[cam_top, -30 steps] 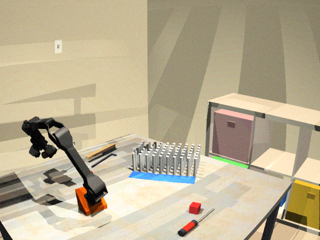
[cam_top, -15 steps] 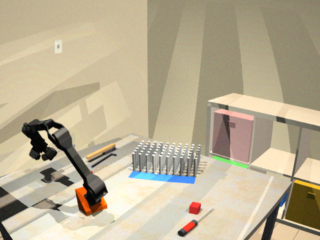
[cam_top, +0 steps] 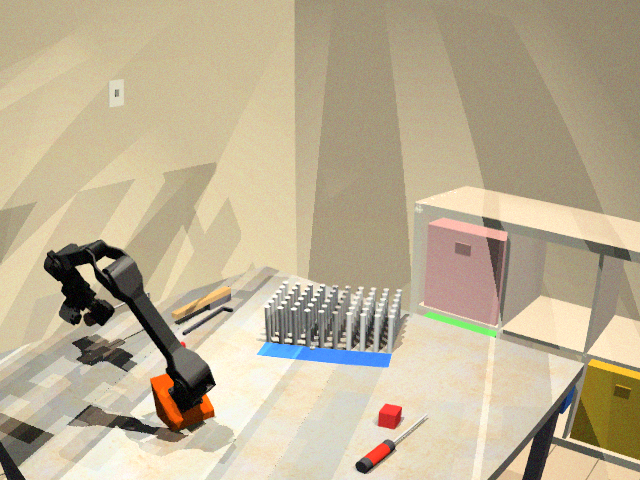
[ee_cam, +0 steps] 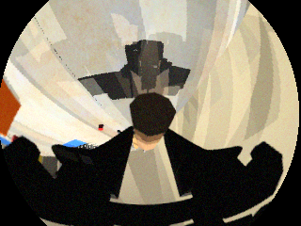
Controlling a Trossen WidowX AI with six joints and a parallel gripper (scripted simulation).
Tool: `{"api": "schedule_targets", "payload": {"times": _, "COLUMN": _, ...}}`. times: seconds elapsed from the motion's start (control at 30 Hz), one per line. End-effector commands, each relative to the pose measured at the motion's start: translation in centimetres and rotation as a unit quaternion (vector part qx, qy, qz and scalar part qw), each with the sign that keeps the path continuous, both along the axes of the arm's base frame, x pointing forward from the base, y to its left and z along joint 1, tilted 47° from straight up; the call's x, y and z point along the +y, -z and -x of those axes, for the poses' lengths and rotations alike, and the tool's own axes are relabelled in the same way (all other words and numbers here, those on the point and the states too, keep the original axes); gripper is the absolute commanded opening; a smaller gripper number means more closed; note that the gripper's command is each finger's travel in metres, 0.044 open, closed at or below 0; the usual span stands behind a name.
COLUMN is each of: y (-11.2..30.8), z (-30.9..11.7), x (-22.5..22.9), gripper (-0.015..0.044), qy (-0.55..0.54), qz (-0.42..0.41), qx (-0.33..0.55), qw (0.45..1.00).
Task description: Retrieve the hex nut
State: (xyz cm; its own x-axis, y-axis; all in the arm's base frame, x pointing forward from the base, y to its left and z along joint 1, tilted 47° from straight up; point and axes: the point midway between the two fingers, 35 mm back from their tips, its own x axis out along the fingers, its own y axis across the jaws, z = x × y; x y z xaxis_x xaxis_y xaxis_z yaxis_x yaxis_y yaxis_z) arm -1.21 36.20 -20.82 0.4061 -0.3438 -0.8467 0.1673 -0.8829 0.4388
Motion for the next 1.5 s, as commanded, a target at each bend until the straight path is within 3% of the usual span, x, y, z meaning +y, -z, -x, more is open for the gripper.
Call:
{"api": "schedule_targets", "payload": {"times": 0.0, "y": 0.3, "z": 0.1, "x": -0.3, "gripper": 0.0000, "qy": 0.001, "qz": 0.000, "qx": -0.001, "qw": 1.000}}
{"api": "schedule_targets", "payload": {"times": 1.47, "y": 3.2, "z": 0.6, "x": -3.1, "gripper": 0.0000, "qy": 0.001, "qz": 0.000, "qx": -0.001, "qw": 1.000}}
